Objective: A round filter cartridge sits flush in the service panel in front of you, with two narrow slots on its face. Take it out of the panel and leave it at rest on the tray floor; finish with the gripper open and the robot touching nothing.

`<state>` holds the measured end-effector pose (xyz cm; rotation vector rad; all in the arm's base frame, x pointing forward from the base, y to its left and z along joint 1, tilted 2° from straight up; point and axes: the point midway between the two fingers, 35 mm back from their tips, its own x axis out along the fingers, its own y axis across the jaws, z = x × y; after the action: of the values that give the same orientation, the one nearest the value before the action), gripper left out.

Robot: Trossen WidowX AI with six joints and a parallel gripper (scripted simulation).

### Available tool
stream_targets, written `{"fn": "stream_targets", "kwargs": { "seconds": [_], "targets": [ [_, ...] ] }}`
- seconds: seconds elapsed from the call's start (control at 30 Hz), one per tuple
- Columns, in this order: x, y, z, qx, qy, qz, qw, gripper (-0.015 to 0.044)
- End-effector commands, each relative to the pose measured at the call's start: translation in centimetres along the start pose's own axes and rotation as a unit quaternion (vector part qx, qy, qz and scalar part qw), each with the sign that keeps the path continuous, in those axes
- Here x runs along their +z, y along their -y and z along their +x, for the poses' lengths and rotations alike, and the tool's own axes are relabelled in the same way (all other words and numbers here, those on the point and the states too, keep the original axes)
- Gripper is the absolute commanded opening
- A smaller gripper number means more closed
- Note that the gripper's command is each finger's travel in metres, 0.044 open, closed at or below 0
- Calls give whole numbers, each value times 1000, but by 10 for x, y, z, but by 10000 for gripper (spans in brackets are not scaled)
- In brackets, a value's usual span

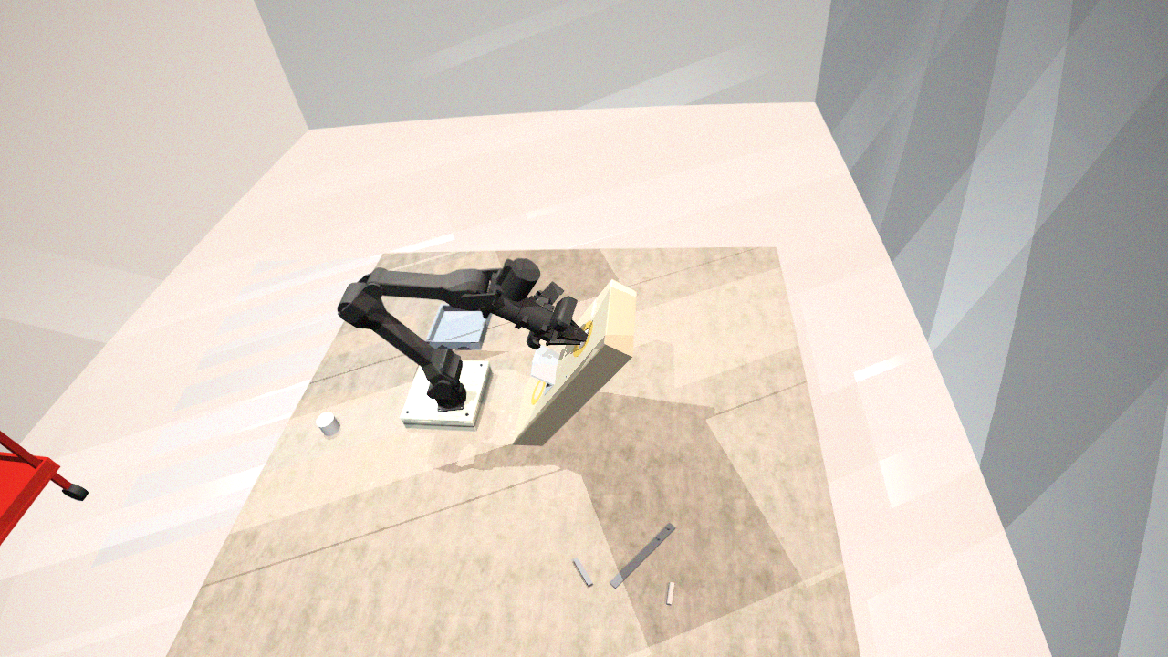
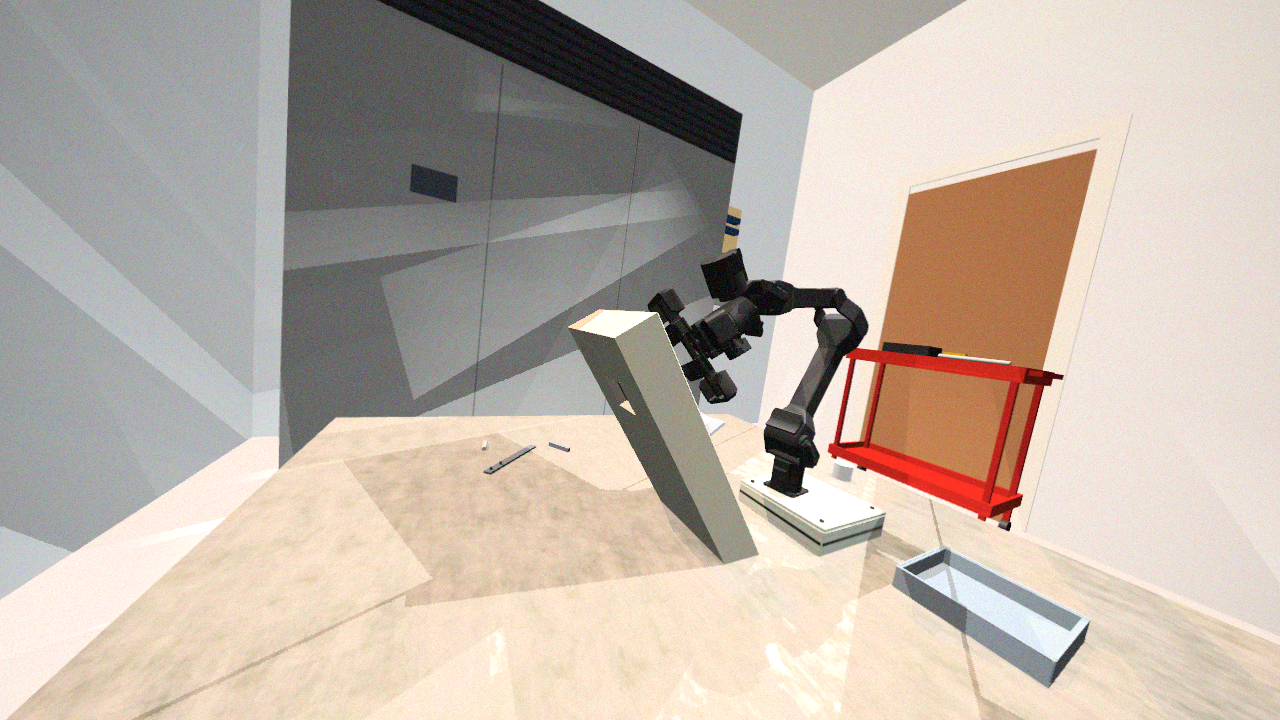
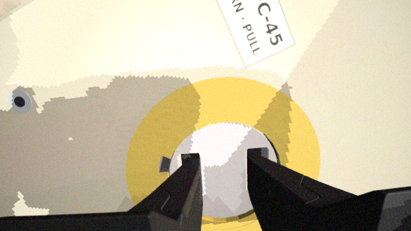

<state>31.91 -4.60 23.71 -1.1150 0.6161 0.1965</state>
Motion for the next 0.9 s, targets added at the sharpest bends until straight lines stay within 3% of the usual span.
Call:
{"fn": "stream_targets", "kwargs": {
  "seconds": [0.0, 0.27, 0.87],
  "targets": [
    [1, 2, 8, -2, 2, 68, 998, 0],
    [1, 2, 8, -2, 2, 205, 979, 0],
    [2, 2, 9, -2, 2, 151, 989, 0]
  ]
}}
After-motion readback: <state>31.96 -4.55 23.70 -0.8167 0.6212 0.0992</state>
